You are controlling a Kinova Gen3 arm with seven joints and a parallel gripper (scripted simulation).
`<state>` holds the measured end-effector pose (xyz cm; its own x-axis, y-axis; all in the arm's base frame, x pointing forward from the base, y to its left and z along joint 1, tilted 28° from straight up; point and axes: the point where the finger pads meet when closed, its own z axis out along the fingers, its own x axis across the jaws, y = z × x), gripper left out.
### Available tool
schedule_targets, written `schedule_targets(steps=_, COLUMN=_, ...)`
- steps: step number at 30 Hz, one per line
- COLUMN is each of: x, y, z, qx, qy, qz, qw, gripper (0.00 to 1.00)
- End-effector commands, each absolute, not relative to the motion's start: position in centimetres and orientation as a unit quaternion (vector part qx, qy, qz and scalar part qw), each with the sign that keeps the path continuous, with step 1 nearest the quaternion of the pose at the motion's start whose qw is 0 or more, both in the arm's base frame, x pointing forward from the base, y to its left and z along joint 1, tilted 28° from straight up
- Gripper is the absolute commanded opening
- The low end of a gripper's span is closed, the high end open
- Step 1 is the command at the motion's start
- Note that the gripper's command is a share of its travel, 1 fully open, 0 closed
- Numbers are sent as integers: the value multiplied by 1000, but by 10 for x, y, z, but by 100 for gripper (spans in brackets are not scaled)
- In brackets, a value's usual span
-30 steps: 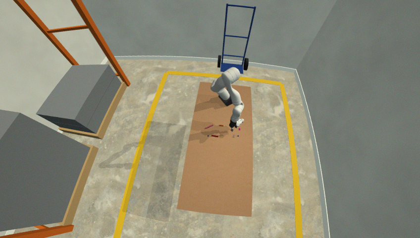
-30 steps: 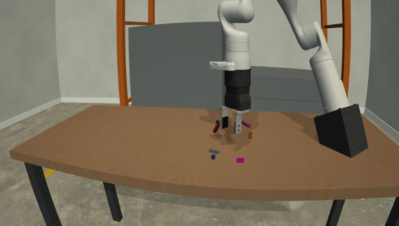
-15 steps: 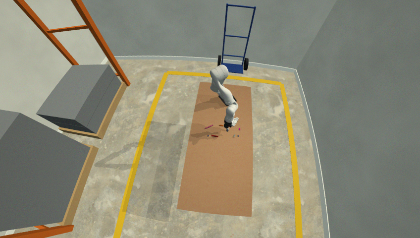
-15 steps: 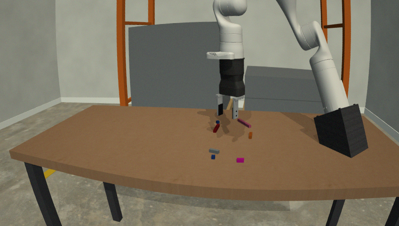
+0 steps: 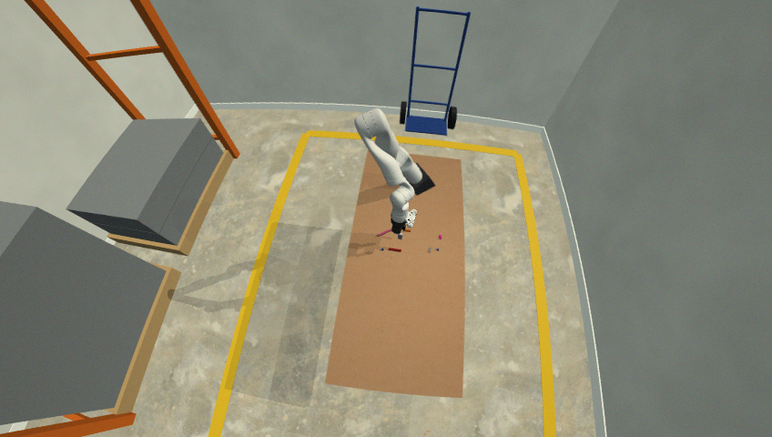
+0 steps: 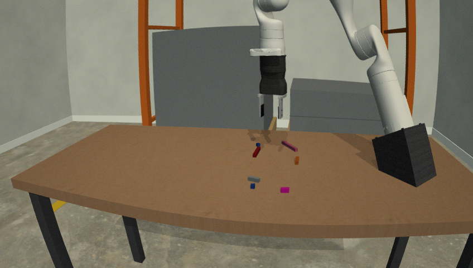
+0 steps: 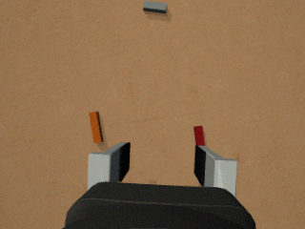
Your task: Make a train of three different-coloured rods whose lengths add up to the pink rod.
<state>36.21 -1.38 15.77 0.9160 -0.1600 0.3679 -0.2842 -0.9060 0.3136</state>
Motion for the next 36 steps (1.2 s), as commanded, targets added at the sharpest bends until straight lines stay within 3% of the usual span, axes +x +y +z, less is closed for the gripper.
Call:
schedule_targets(steps=1, x=360, y=-31, z=175, qx=963, qy=-113, qz=174, qw=170, gripper=100)
schedule_targets(steps=18, x=327, y=-104, z=207, qx=970, qy=-16, qz=154, qw=190, gripper=100)
schedule_targets(steps=36, x=322, y=-114, z=210, qx=970, qy=-3, qz=151, qw=192, gripper=100)
